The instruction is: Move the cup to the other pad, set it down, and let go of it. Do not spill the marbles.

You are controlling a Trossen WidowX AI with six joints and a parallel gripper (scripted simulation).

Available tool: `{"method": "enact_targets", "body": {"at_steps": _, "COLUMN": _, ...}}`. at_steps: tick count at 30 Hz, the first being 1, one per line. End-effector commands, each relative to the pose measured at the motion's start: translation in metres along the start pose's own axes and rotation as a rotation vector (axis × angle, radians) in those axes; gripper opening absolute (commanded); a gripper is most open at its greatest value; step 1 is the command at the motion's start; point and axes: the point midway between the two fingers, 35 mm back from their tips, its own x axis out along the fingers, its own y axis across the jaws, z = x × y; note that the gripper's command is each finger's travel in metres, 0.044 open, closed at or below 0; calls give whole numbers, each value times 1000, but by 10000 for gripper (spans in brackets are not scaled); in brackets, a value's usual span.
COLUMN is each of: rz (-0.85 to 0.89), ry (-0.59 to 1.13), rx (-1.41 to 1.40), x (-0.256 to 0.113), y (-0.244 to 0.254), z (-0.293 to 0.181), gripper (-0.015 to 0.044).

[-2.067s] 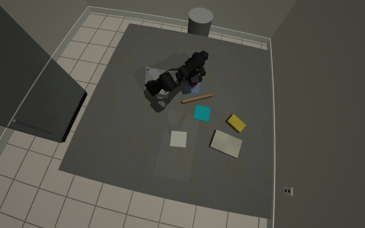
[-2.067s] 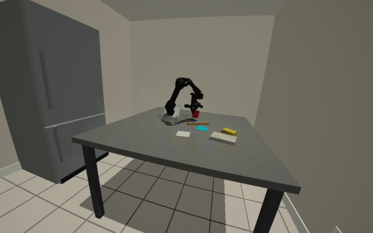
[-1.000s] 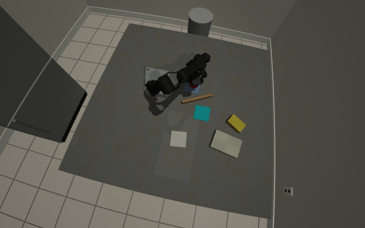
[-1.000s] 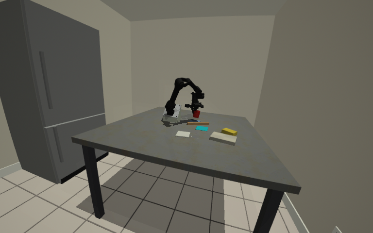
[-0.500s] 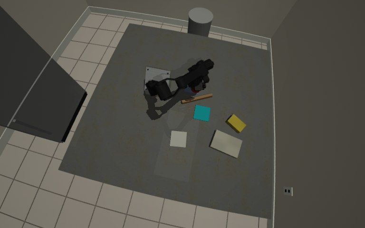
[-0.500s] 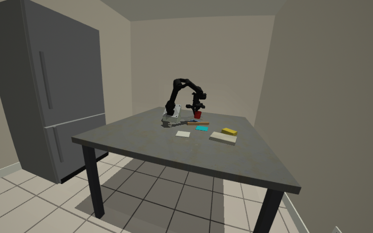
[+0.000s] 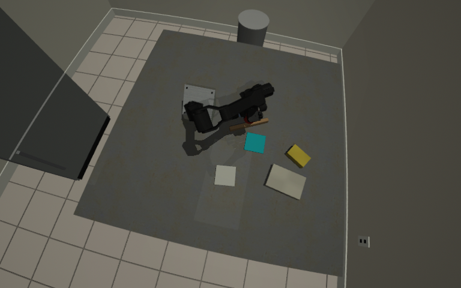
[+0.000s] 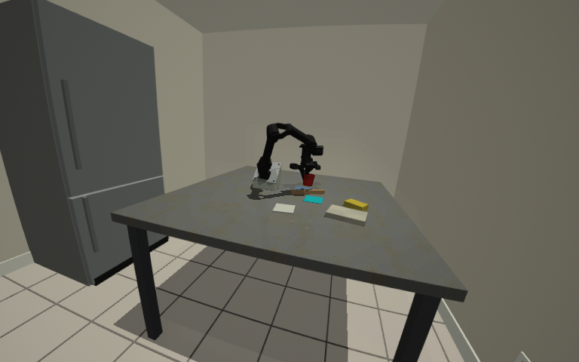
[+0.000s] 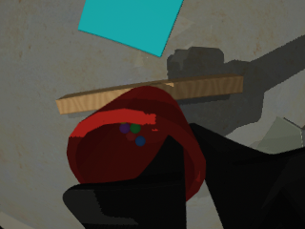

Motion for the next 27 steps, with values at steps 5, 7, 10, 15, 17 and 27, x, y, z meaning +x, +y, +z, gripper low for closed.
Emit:
{"method": "enact_targets", "body": {"at_steps": 5, "rz": 1, "ry": -5, "rx": 1, "x": -1, "y": -1, "z": 23, "gripper": 0}}
{"method": "enact_targets", "body": {"at_steps": 7, "rz": 1, "ry": -5, "rx": 1, "x": -1, "y": -1, "z": 29, "gripper": 0}}
{"method": "enact_targets", "body": {"at_steps": 10, "rz": 0, "ry": -5, "rx": 1, "x": -1, "y": -1, "z": 38, "gripper": 0}}
{"method": "enact_targets", "body": {"at_steps": 15, "rz": 0, "ry": -6, "rx": 1, "x": -1, "y": -2, "z": 52, "gripper": 0}}
{"method": "enact_targets", "body": {"at_steps": 17, "rz": 0, "ry": -6, "rx": 1, "x": -2, "y": -3, "z": 58, "gripper": 0}}
{"method": "enact_targets", "body": {"at_steps": 27, "rz": 0, "ry": -7, "rx": 2, "x": -3, "y": -4, "z": 87, "gripper": 0}}
